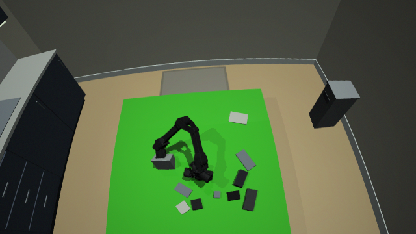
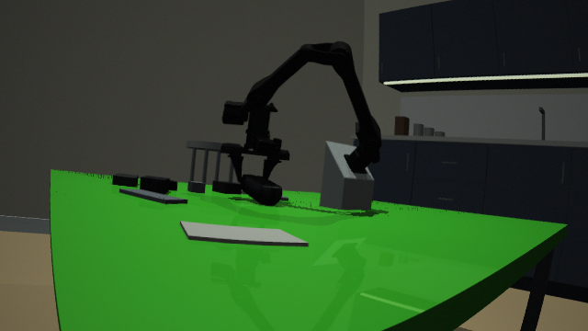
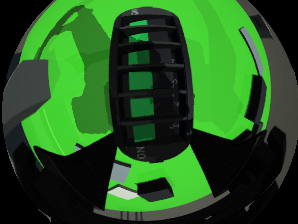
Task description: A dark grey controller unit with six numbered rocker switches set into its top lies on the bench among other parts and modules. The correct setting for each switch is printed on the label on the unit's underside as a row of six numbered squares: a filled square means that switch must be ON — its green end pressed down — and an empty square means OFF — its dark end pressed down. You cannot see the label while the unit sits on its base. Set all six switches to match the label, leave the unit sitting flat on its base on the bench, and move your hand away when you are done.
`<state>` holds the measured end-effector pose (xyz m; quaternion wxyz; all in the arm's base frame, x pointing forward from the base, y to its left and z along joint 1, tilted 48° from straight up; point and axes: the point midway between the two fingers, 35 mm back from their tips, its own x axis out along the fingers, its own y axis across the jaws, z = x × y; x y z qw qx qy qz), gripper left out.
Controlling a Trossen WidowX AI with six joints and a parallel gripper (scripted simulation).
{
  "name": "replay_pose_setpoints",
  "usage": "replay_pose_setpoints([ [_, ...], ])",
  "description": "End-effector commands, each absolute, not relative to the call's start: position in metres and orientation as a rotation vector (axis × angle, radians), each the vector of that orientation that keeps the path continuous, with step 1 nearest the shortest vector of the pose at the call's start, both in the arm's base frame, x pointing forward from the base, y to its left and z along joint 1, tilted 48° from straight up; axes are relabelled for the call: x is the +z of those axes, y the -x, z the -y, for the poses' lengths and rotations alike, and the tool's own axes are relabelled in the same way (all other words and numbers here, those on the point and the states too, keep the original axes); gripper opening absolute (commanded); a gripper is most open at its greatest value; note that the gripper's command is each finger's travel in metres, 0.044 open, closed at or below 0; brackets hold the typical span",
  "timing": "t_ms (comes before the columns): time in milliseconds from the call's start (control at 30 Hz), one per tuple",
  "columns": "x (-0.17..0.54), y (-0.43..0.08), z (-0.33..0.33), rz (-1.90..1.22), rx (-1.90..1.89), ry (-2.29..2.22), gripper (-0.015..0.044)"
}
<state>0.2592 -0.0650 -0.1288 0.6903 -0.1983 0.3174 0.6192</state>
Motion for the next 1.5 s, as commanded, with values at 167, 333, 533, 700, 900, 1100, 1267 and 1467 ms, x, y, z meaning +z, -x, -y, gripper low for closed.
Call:
replay_pose_setpoints([
  [167,-0.136,-0.258,0.059,-0.707,1.385,0.429,0.0338],
  [333,-0.139,-0.258,0.057,-0.707,1.385,0.428,0.0338],
  [533,-0.143,-0.258,0.055,-0.707,1.385,0.428,0.0338],
  [700,-0.144,-0.258,0.054,-0.707,1.386,0.429,0.0338],
  [900,-0.142,-0.259,0.056,-0.709,1.386,0.441,0.0338],
  [1100,-0.143,-0.258,0.056,-0.709,1.387,0.438,0.044],
  [1267,-0.143,-0.258,0.056,-0.709,1.387,0.438,0.044],
  [1467,-0.093,-0.267,0.049,-0.709,1.387,0.436,0.044],
])
